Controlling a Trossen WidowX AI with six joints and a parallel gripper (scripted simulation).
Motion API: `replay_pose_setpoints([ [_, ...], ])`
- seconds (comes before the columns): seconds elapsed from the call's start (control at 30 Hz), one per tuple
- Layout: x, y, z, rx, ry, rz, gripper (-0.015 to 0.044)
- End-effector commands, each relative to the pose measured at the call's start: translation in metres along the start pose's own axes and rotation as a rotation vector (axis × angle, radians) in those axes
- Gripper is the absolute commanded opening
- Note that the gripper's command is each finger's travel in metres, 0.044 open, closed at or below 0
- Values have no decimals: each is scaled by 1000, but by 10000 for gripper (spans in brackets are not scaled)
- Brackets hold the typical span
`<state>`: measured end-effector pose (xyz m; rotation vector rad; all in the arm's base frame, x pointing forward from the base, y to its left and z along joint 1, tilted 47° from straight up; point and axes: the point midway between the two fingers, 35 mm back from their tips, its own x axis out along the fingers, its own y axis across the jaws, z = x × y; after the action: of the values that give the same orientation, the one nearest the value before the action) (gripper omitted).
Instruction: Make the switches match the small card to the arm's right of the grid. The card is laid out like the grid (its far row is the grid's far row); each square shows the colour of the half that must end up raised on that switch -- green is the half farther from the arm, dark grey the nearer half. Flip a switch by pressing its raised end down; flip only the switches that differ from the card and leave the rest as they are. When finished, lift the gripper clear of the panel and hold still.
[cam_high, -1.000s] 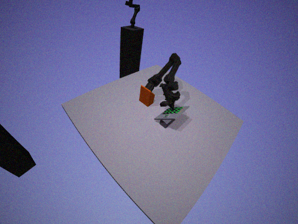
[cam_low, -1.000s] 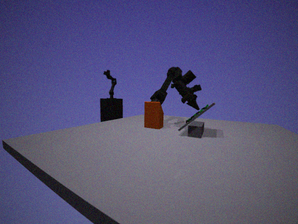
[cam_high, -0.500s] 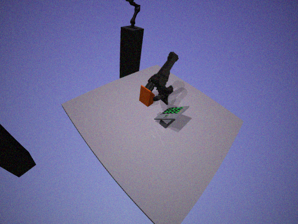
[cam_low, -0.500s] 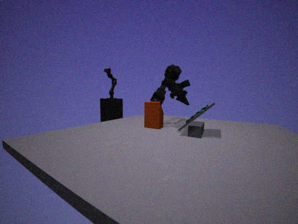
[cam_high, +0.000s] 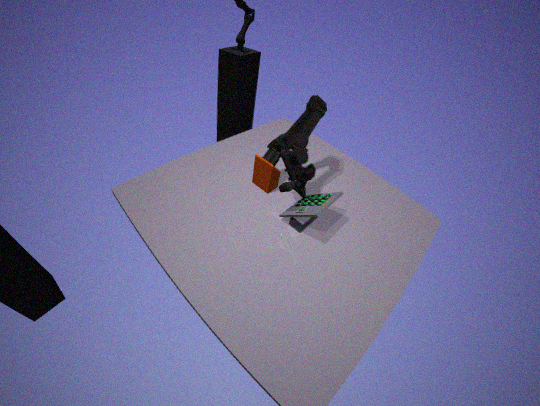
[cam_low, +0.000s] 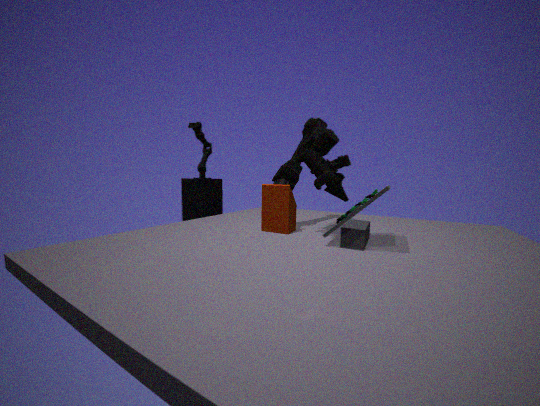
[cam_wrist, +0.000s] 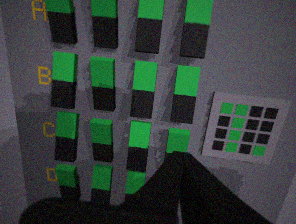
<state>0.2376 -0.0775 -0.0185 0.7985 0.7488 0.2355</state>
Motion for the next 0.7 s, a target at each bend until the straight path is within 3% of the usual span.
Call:
replay_pose_setpoints([
  [0.0,7,0,-4,12,7,1,0],
  [0.67,24,0,-3,12,7,1,0],
])
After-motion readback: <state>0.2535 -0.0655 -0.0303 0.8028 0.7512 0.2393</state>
